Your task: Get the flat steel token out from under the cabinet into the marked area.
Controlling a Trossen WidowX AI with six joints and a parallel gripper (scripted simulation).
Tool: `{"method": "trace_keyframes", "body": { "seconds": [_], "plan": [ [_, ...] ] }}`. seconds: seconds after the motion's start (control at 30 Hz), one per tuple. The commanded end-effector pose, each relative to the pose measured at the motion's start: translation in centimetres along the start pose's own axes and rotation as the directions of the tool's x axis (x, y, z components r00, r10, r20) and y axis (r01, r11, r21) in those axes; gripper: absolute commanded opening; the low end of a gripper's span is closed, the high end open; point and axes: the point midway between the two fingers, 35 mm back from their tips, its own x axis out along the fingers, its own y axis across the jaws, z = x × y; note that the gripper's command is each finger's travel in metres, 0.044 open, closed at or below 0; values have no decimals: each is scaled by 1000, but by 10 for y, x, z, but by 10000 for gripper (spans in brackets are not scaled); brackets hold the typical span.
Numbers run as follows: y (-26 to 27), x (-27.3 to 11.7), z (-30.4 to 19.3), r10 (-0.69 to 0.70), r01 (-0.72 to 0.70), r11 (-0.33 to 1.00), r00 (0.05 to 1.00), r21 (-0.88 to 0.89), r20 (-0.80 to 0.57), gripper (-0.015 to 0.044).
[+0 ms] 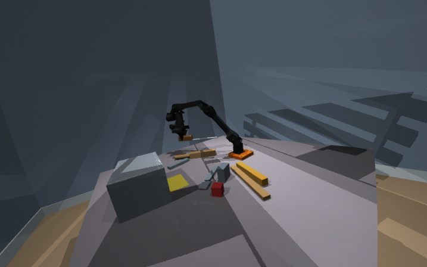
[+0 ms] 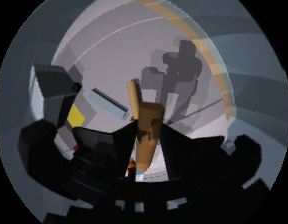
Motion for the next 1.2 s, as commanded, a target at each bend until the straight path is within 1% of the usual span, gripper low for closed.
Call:
{"method": "trace_keyframes", "body": {
  "seconds": [0.0,1.17],
  "plan": [
    [0,-1,-1,3,-2,999,1000,36,-4,0],
    [0,-1,0,2,-1,951,1000,308,-4,0]
  ]
}}
